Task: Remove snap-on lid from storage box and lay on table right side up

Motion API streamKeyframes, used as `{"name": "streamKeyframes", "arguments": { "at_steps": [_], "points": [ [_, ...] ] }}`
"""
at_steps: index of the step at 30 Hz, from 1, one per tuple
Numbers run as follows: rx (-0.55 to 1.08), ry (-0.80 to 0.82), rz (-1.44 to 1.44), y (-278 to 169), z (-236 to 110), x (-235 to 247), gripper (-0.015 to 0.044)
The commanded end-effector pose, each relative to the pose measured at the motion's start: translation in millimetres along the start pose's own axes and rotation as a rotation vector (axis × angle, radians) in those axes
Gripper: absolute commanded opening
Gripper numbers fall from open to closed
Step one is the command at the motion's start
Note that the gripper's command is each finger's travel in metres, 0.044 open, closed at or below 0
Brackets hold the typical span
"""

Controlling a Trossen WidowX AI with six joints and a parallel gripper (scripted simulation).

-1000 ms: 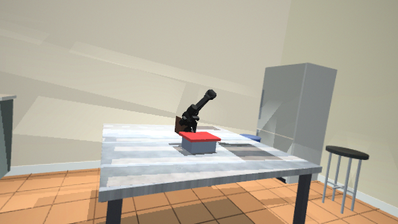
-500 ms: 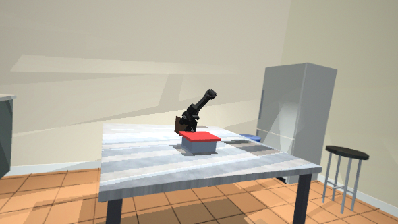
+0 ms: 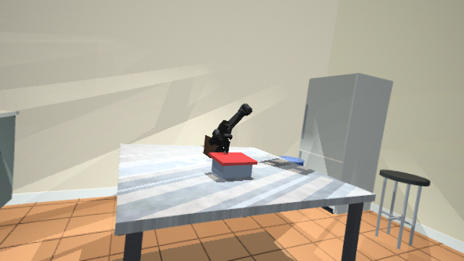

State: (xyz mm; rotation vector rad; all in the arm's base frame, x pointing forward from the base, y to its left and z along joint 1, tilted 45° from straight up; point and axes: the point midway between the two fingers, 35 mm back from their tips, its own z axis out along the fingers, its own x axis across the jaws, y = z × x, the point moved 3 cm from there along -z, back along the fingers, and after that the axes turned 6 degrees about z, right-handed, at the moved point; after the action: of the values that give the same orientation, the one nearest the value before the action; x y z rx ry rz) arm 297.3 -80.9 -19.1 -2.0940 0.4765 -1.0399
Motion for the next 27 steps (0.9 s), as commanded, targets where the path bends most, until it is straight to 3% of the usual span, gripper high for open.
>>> {"name": "streamKeyframes", "arguments": {
  "at_steps": [1,27],
  "points": [
    [0.002,-0.001,-0.004,0.0,-0.5,1.1,0.0000],
    [0.000,0.000,-0.001,-0.1,-0.7,3.1,0.0000]
  ]
}}
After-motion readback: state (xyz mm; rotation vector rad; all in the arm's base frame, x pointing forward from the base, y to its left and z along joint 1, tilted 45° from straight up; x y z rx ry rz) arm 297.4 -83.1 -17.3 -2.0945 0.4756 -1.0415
